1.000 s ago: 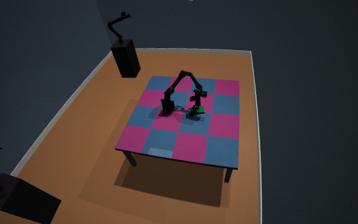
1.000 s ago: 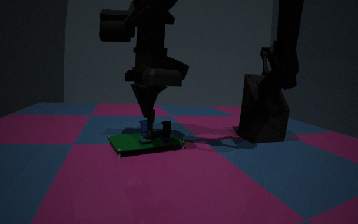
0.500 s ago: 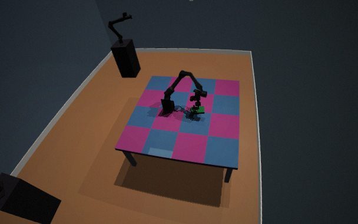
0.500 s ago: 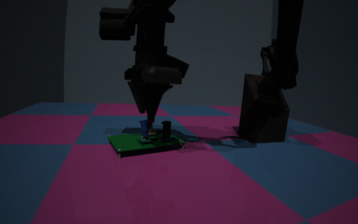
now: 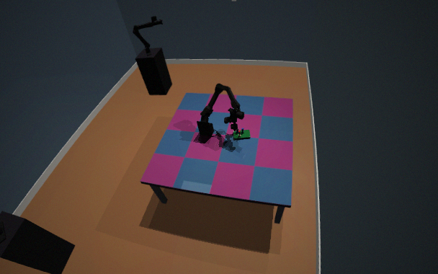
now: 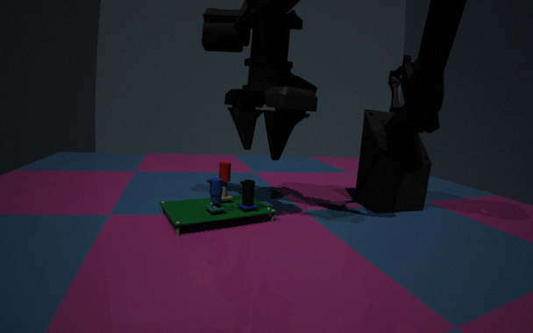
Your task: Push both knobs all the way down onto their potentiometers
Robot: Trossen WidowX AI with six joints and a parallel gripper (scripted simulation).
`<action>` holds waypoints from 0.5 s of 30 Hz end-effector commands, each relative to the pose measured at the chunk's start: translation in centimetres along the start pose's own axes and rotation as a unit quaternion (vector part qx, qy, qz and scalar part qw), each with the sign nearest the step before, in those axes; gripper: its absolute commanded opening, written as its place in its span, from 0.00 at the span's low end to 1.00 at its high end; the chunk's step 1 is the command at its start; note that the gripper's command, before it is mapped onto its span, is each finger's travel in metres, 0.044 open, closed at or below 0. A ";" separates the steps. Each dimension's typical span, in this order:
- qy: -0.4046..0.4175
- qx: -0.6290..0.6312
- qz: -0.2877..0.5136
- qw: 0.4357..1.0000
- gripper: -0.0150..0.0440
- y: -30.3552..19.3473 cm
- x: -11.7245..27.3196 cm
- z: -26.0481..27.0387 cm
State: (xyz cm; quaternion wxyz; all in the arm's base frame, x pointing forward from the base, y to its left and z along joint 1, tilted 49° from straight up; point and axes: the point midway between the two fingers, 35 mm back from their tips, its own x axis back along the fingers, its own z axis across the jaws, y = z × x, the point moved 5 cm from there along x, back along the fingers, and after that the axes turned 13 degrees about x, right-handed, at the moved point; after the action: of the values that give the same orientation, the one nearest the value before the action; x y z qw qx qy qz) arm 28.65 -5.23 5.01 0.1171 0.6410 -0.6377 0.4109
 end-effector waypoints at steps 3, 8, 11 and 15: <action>-0.010 -0.013 -0.005 1.000 1.00 6.1 0.0 -2.3; -0.012 -0.015 -0.005 1.000 1.00 6.8 0.0 -2.6; -0.012 -0.015 -0.005 1.000 1.00 6.8 0.0 -2.6; -0.012 -0.015 -0.005 1.000 1.00 6.8 0.0 -2.6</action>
State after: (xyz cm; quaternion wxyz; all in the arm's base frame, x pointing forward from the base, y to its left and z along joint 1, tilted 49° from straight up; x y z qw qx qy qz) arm 21.55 -4.54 4.07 0.1219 0.6474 -0.6440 0.3890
